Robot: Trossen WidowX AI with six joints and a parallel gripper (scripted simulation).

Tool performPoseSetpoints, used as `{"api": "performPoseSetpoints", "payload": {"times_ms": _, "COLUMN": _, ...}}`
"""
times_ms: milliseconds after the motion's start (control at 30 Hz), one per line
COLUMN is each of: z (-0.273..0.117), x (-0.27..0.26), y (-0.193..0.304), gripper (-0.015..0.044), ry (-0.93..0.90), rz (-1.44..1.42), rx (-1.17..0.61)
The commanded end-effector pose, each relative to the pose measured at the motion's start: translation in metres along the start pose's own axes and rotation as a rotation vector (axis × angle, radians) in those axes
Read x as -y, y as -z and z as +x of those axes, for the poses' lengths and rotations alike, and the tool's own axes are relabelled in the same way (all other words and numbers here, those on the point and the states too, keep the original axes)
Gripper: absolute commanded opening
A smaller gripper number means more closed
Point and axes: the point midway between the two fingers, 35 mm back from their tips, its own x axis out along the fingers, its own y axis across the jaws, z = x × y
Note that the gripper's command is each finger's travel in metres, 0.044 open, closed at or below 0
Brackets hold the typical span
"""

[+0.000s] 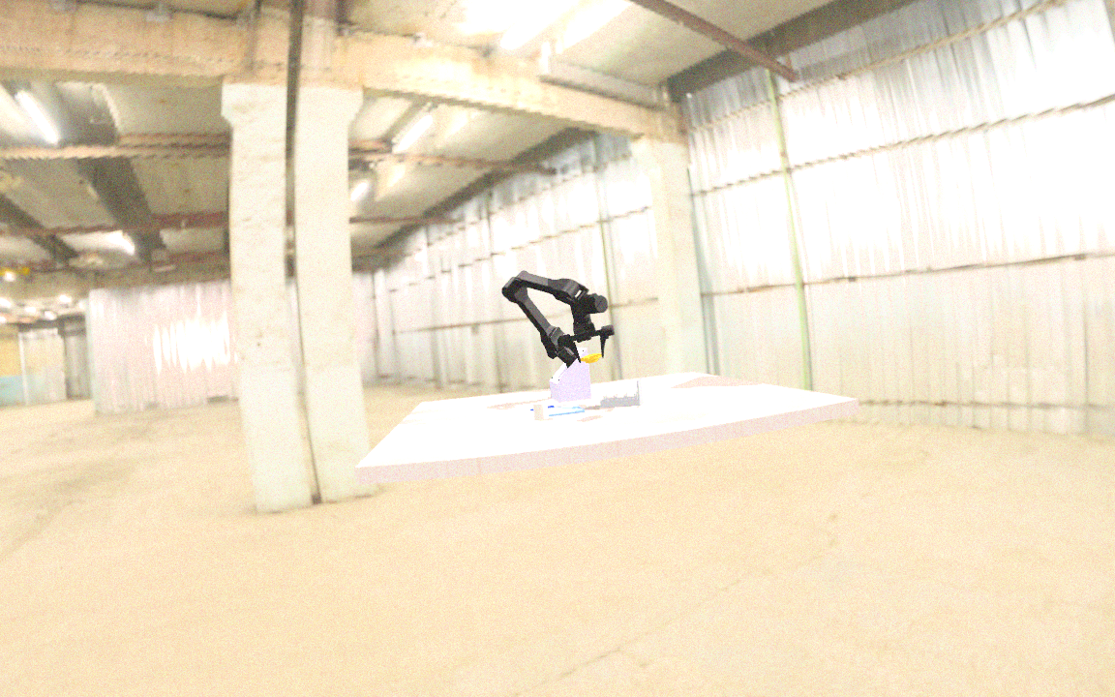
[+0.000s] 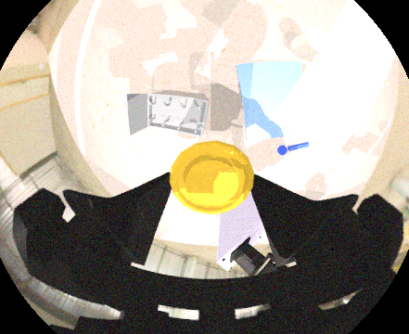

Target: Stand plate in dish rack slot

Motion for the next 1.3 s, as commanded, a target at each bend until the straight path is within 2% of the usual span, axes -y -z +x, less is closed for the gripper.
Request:
{"api": "performPoseSetpoints", "payload": {"times_ms": 0, "z": 0.012, "x": -0.002, "y": 0.003, "gripper": 0.0, "ry": -0.049, "rz": -0.076, "rx": -0.054}}
{"api": "performPoseSetpoints", "payload": {"times_ms": 633, "z": 0.054, "x": -0.012, "y": 0.007, "gripper": 0.0, "ry": -0.372, "rz": -0.415, "rx": -0.164}}
{"api": "performPoseSetpoints", "payload": {"times_ms": 1267, "z": 0.082, "x": -0.019, "y": 0.002, "gripper": 0.0, "ry": -0.724, "rz": -0.717, "rx": -0.019}}
